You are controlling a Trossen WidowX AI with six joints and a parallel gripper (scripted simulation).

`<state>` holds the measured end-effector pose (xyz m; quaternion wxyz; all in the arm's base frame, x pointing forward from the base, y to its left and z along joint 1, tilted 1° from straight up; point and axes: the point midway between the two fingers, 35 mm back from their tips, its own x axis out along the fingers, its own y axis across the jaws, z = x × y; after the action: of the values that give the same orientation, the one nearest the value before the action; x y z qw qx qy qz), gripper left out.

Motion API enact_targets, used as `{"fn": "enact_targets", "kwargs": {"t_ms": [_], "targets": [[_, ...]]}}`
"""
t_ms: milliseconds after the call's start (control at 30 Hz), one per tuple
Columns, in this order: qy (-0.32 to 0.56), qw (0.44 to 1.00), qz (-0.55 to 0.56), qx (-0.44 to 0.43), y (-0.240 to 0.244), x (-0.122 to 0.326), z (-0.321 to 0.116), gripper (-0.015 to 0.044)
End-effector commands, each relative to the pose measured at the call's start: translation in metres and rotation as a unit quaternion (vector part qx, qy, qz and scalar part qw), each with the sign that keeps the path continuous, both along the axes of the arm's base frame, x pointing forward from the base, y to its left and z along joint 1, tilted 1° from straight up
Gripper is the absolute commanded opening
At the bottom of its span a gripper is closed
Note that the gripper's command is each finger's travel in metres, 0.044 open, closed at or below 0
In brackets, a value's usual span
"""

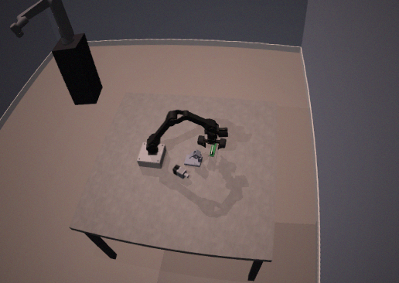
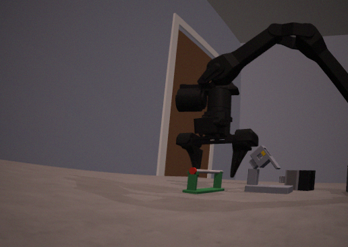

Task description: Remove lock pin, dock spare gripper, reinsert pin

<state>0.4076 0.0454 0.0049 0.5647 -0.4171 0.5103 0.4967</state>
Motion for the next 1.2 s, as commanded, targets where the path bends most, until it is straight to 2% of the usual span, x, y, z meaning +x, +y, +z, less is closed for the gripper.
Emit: {"fn": "enact_targets", "kwargs": {"t_ms": [0, 1167], "targets": [[0.000, 1.000, 0.000, 0.000, 0.000, 0.000, 0.011, 0.0440], [0.027, 1.000, 0.000, -0.002, -0.001, -0.015, 0.070, 0.0440]]}}
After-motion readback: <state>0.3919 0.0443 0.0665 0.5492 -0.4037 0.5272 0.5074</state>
